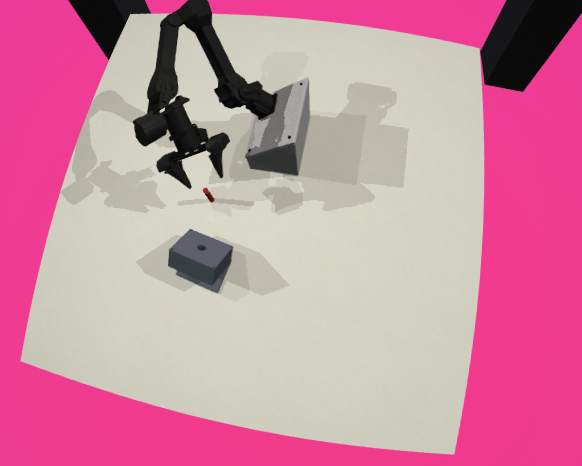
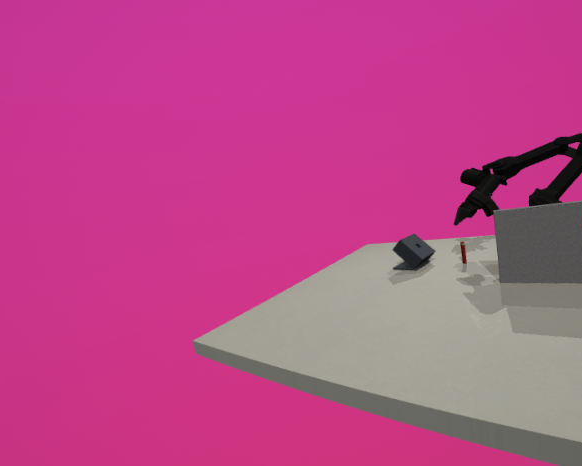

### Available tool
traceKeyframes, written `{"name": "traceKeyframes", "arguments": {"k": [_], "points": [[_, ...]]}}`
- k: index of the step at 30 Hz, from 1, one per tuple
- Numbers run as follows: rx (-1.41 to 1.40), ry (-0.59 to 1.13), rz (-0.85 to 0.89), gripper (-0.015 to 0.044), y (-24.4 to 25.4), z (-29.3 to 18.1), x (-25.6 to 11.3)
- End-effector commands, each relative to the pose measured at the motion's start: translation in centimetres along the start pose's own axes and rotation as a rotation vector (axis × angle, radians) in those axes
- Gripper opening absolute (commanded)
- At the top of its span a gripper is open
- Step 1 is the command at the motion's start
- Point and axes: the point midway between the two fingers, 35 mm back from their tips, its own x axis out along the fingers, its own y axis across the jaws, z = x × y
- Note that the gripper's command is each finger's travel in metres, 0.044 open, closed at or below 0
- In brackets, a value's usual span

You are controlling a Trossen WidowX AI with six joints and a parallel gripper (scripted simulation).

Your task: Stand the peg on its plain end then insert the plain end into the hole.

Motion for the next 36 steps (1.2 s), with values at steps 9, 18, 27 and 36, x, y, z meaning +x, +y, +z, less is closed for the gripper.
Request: {"name": "traceKeyframes", "arguments": {"k": [9,18,27,36], "points": [[-0.003,-0.361,0.03,0.044,0.3,1.4,1.6],[-0.045,-0.628,0.143,0.044,1.1,1.7,2.0],[-0.141,-0.808,0.291,0.044,2.0,0.8,2.3],[-0.157,-0.81,0.284,0.044,2.1,1.1,2.7]]}}
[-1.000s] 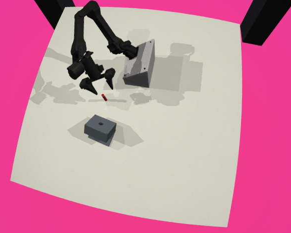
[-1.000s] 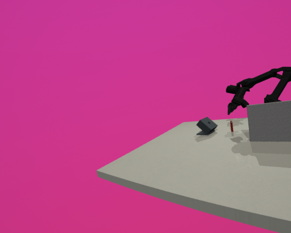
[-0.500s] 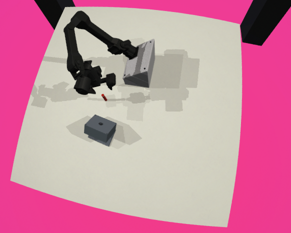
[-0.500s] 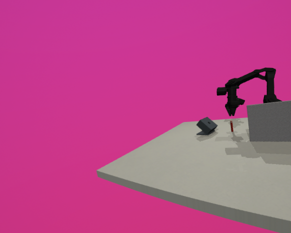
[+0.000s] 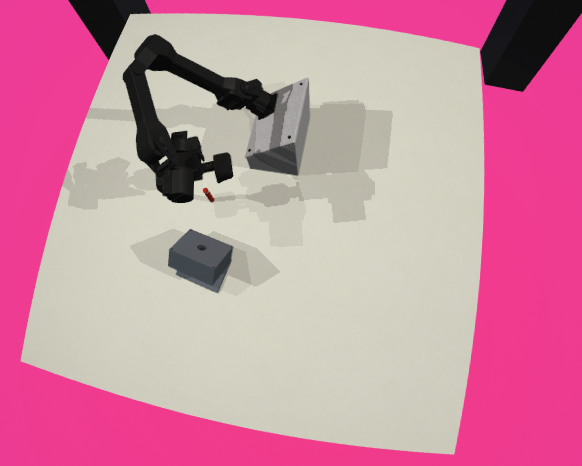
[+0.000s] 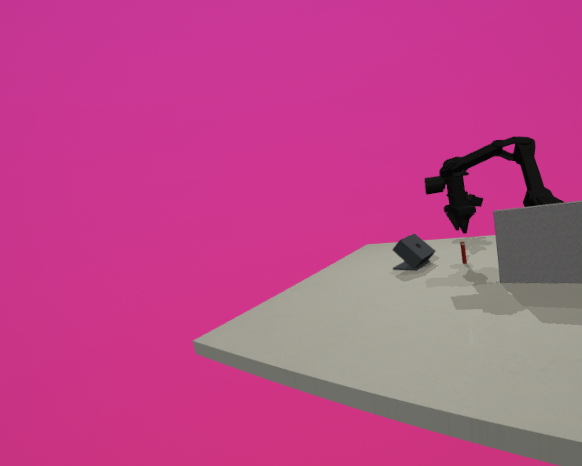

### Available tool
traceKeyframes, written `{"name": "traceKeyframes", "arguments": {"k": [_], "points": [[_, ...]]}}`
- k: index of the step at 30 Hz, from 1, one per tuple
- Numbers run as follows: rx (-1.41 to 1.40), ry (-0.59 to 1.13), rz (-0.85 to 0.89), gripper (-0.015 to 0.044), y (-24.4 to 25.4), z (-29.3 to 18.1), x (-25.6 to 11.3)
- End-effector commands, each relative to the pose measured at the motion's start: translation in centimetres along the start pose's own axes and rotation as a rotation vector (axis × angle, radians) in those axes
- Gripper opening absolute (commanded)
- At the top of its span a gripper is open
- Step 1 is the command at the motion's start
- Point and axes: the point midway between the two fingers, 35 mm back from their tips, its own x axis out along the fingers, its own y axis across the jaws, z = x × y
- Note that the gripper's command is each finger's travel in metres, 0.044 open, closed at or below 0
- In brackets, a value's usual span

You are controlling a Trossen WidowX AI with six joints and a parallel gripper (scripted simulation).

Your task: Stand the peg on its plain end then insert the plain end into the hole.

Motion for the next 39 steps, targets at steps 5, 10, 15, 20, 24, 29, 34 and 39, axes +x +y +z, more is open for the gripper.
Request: {"name": "traceKeyframes", "arguments": {"k": [5,10,15,20,24,29,34,39], "points": [[-0.067,-0.003,0.006,0.044,0.1,0.0,1.8],[-0.069,-0.003,0.005,0.044,0.1,0.0,2.1],[-0.069,-0.003,0.004,0.044,0.1,-0.1,2.9],[-0.069,-0.002,0.004,0.044,0.1,-0.2,3.7],[-0.069,-0.002,0.003,0.044,0.1,-0.2,4.4],[-0.069,-0.002,0.004,0.044,0.1,-0.2,5.2],[-0.068,-0.002,0.004,0.044,0.1,-0.2,6.0],[-0.068,-0.003,0.005,0.044,0.1,-0.1,6.8]]}}
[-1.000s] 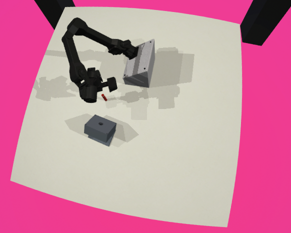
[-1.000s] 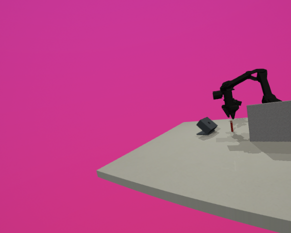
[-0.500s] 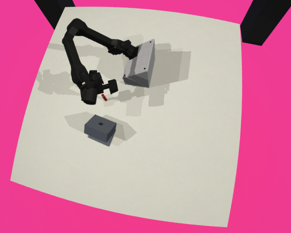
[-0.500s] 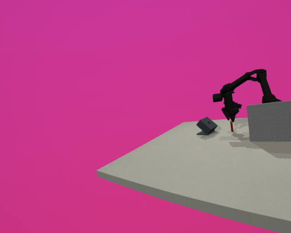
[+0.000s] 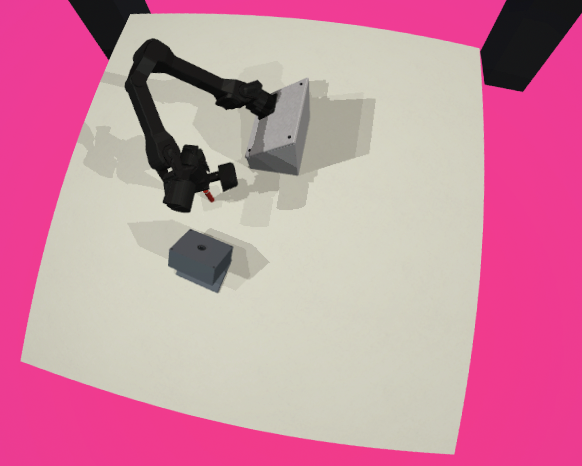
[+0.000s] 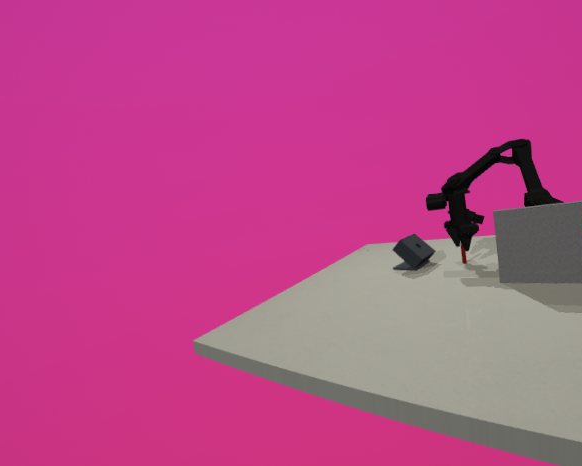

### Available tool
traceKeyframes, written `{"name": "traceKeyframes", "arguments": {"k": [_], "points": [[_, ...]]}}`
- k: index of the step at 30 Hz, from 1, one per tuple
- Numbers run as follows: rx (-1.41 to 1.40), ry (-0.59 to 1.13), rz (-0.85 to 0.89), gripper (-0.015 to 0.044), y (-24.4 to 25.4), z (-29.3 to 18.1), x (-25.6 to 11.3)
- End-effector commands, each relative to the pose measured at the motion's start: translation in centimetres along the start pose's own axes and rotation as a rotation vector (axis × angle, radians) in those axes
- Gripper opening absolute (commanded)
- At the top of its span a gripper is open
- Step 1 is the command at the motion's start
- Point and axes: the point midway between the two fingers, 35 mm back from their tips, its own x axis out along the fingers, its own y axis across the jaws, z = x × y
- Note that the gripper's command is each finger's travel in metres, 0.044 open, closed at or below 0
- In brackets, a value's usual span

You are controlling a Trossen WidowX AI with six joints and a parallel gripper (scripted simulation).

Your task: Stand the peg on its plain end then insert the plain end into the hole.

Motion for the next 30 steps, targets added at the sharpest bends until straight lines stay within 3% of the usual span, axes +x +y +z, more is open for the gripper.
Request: {"name": "traceKeyframes", "arguments": {"k": [1,9,24,30], "points": [[-0.006,-0.004,0.004,0.044,0.0,0.1,0.6],[-0.006,-0.005,0.006,0.044,0.0,0.3,1.8],[0.0,-0.002,0.002,0.0046,0.0,0.2,1.4],[0.0,-0.002,0.002,0.0006,0.0,0.2,1.4]]}}
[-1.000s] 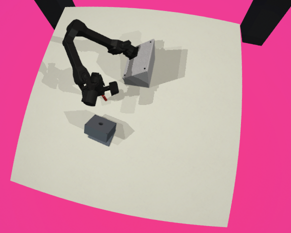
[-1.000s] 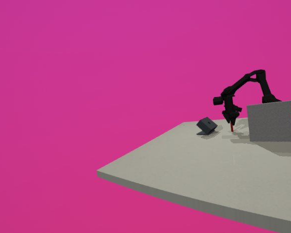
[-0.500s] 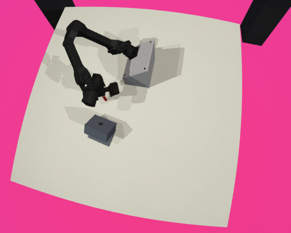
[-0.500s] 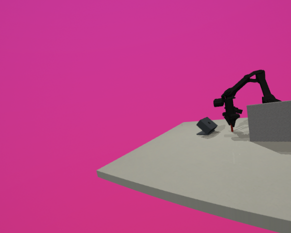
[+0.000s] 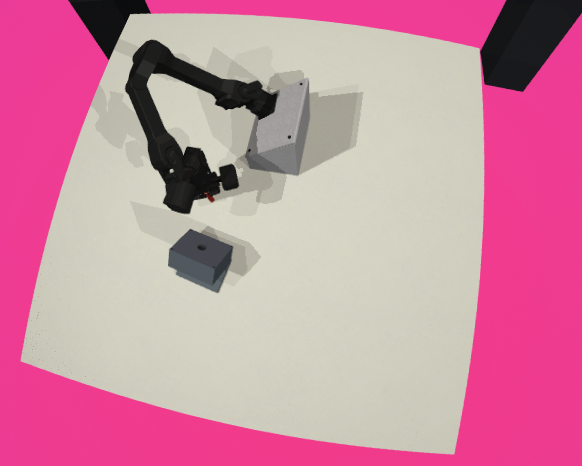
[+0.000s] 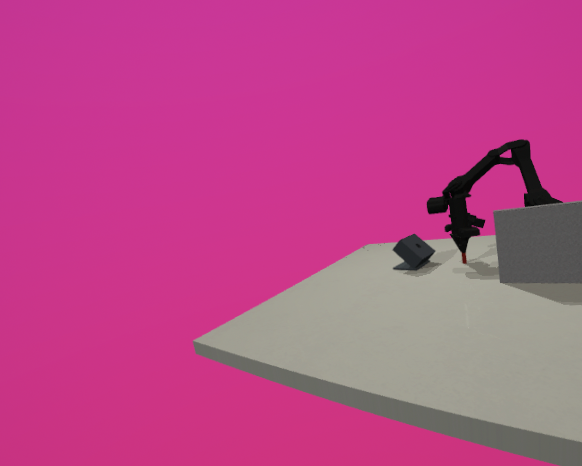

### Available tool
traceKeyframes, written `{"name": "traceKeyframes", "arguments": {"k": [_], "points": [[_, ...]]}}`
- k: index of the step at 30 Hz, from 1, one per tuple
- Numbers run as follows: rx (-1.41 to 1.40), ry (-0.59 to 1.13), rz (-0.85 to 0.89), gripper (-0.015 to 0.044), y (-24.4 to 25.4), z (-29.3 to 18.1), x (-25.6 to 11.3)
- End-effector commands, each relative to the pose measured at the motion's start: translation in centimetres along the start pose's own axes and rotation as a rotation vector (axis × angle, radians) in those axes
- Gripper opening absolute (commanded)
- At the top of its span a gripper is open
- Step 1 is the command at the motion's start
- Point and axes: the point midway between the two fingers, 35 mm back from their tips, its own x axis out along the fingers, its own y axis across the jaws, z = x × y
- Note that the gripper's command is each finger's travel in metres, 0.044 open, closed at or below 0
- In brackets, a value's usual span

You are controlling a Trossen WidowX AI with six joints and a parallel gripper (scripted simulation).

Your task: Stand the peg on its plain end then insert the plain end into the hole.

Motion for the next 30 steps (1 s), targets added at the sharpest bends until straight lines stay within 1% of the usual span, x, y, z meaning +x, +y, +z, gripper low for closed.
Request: {"name": "traceKeyframes", "arguments": {"k": [1,5,22,30], "points": [[0.004,0.0,0.0,0.0,0.0,0.0,-0.1],[0.003,0.001,-0.002,0.0,0.0,-0.2,-1.0],[-0.002,-0.002,0.0,0.0,-0.2,-0.5,-7.7],[-0.013,0.028,0.018,0.0,-0.3,-0.9,-7.9]]}}
